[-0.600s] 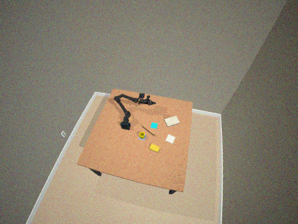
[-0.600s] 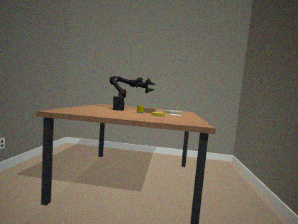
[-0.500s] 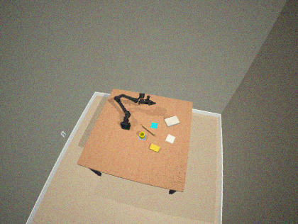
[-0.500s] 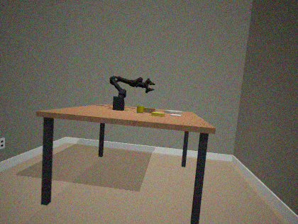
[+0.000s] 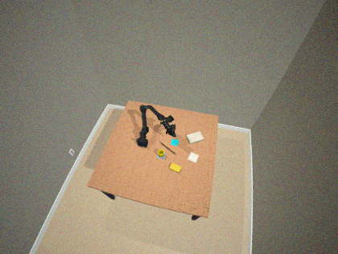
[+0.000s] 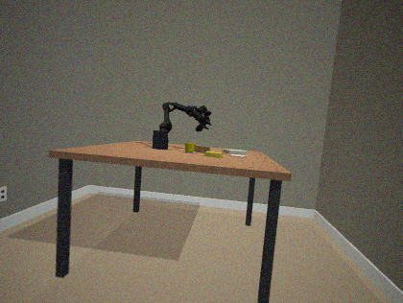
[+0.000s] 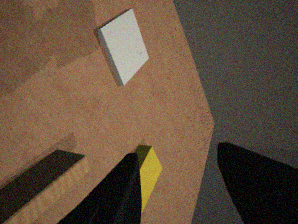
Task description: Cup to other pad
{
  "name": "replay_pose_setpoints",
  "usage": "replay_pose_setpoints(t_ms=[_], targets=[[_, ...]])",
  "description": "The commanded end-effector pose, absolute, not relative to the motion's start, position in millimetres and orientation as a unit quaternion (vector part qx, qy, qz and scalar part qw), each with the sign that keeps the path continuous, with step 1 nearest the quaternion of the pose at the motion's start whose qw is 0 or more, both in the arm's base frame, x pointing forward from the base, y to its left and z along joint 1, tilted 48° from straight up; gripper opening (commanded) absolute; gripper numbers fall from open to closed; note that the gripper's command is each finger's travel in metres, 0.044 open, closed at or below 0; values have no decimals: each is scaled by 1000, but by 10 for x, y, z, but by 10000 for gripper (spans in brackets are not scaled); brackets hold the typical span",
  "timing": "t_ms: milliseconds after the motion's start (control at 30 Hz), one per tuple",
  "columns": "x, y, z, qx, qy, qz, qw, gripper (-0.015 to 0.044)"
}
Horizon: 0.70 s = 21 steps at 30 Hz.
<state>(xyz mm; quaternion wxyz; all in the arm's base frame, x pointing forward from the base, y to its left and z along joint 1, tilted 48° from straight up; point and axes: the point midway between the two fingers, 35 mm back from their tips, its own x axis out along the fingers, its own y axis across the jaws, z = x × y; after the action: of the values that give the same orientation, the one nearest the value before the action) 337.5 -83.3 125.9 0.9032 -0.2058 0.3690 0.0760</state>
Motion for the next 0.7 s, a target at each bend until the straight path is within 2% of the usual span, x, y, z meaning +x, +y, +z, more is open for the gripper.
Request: replay_pose_setpoints(t_ms=[0, 233, 433, 667], targets=[[3109, -1040, 572, -224, 470, 201, 830, 166], [2568, -1133, -75, -175, 505, 373, 758, 166], [2101, -1065, -389, -88, 438, 507, 737, 166], [2020, -1044, -427, -68, 413, 529, 738, 166]])
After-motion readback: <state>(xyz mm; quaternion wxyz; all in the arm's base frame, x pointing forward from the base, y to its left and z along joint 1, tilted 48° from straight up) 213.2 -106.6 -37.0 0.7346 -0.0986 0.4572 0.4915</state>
